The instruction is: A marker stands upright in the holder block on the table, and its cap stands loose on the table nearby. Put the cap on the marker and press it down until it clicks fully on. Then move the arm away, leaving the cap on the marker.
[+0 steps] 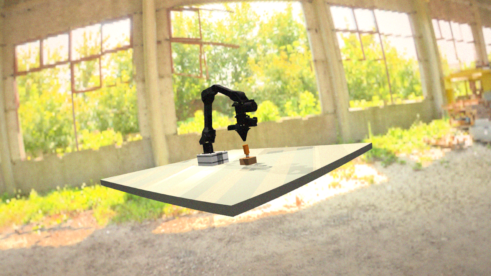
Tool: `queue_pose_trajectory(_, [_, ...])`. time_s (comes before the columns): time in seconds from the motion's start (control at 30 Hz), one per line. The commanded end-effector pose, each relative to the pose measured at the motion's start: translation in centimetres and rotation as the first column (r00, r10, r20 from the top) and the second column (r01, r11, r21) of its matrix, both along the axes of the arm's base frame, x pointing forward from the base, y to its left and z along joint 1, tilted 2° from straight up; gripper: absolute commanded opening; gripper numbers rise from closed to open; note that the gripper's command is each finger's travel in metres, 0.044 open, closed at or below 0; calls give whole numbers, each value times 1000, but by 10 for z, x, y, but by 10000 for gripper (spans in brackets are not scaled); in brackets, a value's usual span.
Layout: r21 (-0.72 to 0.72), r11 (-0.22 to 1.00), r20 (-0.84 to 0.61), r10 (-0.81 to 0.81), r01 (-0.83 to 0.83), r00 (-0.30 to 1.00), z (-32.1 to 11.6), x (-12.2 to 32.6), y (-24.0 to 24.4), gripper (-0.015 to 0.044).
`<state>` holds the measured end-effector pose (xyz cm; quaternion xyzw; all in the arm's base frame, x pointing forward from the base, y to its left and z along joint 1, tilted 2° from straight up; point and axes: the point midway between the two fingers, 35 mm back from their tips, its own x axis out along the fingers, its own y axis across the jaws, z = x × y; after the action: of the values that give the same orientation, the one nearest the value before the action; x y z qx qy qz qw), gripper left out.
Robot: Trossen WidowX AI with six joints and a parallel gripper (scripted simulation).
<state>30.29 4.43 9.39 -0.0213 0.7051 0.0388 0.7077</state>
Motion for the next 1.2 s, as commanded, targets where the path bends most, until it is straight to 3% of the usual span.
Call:
queue_pose_trajectory(0.0, [2,1000,-1,-3,3,1000,-5,0,0,0])
queue_pose_trajectory(0.8, [2,1000,7,0,0,1000,-22,2,1,0])
queue_pose_trajectory(1.03, [2,1000,7,0,0,1000,57,3,-1,0])
queue_pose_trajectory(1.17, [2,1000,7,0,0,1000,65,1,-1,0])
